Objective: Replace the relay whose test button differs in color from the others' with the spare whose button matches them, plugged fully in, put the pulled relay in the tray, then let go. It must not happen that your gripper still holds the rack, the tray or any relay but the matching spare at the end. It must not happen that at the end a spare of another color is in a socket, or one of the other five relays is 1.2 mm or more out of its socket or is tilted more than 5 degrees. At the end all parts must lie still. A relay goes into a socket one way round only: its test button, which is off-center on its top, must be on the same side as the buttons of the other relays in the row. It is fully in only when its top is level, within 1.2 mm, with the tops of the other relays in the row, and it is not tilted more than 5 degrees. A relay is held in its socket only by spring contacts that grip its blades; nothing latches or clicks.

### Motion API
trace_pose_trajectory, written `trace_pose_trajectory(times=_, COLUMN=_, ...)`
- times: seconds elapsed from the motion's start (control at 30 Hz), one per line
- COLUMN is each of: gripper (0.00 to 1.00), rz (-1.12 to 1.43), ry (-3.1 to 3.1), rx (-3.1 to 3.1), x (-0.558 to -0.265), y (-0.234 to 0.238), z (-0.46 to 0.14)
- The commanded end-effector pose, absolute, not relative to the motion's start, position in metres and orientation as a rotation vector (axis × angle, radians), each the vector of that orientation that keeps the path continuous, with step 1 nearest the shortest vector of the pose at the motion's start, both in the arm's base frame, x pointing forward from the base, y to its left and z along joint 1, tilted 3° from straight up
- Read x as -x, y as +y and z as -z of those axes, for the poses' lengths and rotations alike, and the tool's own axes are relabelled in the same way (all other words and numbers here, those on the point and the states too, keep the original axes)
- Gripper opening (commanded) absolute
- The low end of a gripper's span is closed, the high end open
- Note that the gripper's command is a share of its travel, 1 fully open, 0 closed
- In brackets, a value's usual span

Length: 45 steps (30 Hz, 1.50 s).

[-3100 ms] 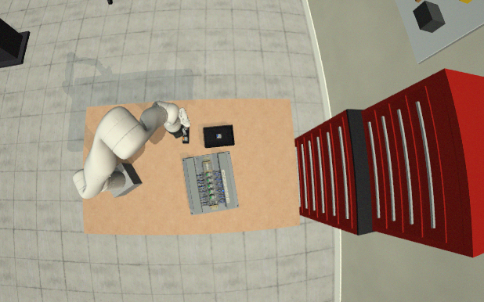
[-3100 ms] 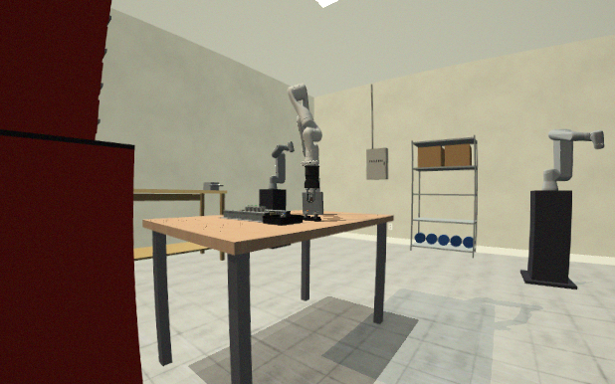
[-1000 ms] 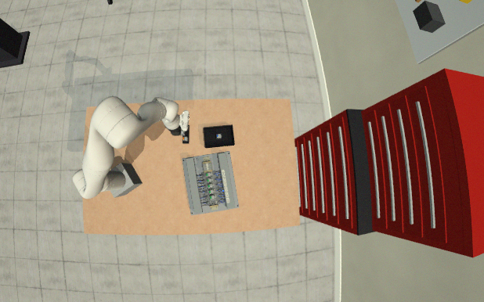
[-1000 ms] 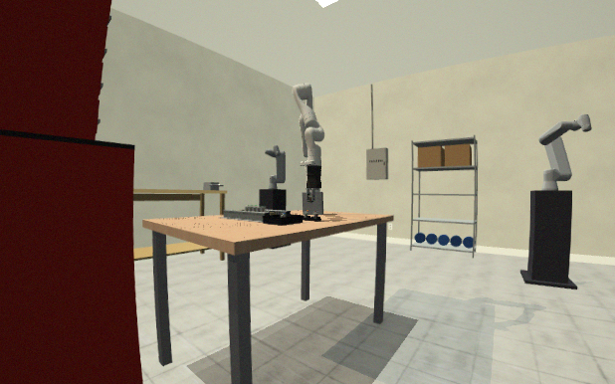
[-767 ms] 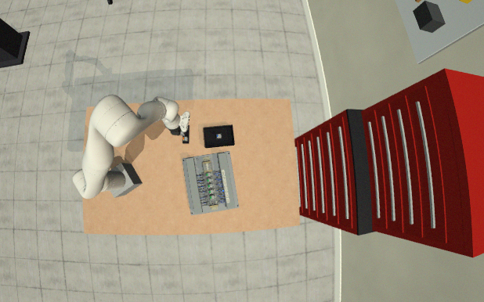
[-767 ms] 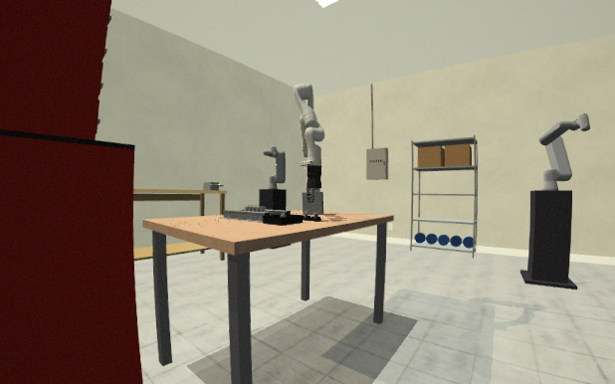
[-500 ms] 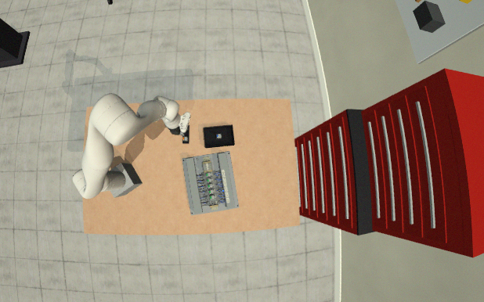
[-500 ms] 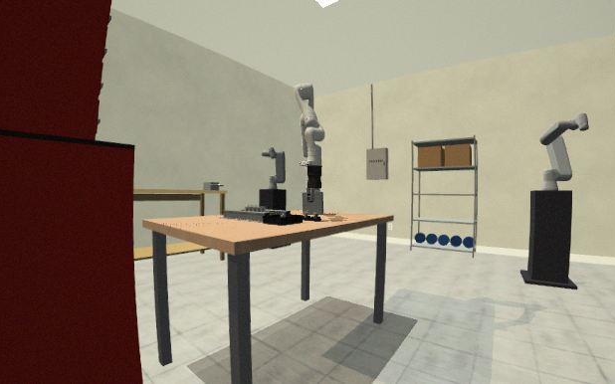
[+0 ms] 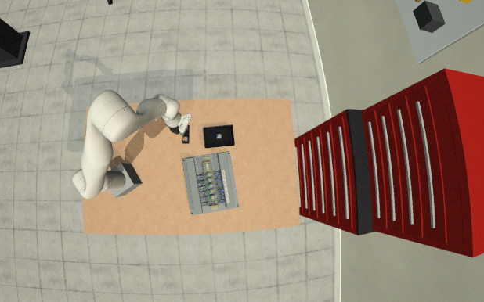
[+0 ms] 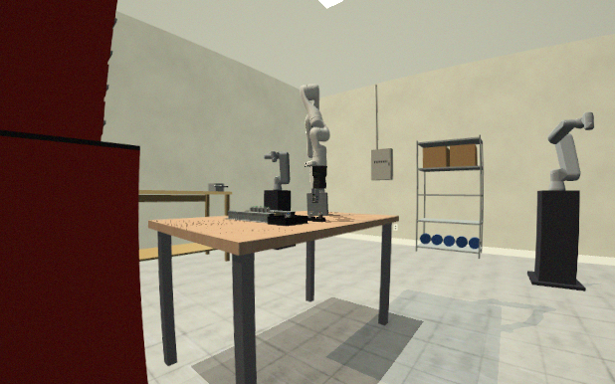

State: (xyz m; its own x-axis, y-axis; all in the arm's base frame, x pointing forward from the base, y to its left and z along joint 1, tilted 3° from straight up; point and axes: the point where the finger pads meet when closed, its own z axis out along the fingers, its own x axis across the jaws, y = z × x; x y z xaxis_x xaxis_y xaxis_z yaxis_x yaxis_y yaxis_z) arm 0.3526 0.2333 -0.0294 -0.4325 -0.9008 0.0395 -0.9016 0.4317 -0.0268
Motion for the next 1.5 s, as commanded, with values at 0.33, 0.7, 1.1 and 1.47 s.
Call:
trace_pose_trajectory(times=0.33, gripper=0.00, rz=-0.069, ry=-2.794, rx=-1.433, x=-0.3546, y=0.2388, z=0.0283)
trace_pose_trajectory(times=0.7, gripper=0.00, rz=-0.070, ry=-2.851, rx=-1.322, x=-0.3544, y=0.2384, z=0.0285)
trace_pose_trajectory(times=1.1, gripper=0.00, rz=-0.072, ry=-2.920, rx=-1.162, x=-0.3536, y=0.2365, z=0.0285)
trace_pose_trajectory(times=1.47, gripper=0.00, rz=-0.070, ry=-2.997, rx=-0.959, x=-0.3537, y=0.2367, z=0.0291)
